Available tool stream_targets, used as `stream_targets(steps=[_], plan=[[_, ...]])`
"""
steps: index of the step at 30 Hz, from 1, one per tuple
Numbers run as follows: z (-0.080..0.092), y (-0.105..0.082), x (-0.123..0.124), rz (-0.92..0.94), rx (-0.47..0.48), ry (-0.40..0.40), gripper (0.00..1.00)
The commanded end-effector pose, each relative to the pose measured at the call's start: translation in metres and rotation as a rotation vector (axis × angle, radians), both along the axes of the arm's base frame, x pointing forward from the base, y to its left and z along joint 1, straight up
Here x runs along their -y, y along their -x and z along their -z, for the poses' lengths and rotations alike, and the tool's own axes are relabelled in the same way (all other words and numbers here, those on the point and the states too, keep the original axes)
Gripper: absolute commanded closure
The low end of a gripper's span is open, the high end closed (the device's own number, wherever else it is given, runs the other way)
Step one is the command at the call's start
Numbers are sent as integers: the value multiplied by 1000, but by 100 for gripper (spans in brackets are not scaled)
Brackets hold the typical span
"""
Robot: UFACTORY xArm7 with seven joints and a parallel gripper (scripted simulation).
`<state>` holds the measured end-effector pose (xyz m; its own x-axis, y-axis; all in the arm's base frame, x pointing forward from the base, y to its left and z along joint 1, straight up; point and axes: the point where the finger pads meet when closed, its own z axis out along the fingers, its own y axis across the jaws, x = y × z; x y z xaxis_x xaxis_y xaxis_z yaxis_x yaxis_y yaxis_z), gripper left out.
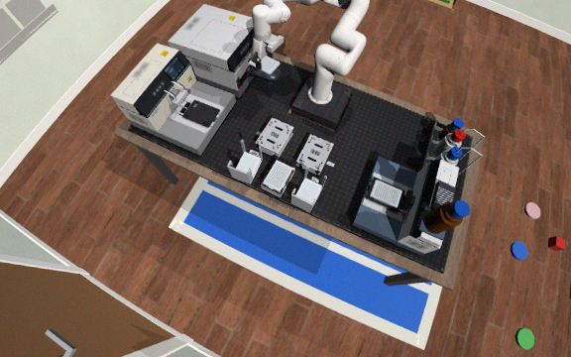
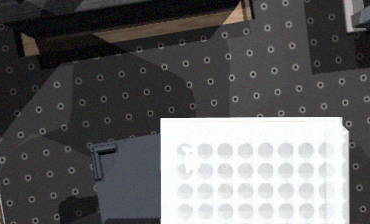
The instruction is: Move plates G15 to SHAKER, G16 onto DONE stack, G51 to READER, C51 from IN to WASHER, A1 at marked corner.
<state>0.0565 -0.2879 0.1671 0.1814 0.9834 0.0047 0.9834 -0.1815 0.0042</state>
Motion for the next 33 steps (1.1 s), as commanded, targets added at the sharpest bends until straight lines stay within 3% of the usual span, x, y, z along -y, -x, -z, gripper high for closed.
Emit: stream_targets(steps=[1,13,33], plan=[[-1,-12,-2,32,-1,3,100],[-2,-51,-12,172,-1,3,100],[-2,-98,-24,305,0,2,100]])
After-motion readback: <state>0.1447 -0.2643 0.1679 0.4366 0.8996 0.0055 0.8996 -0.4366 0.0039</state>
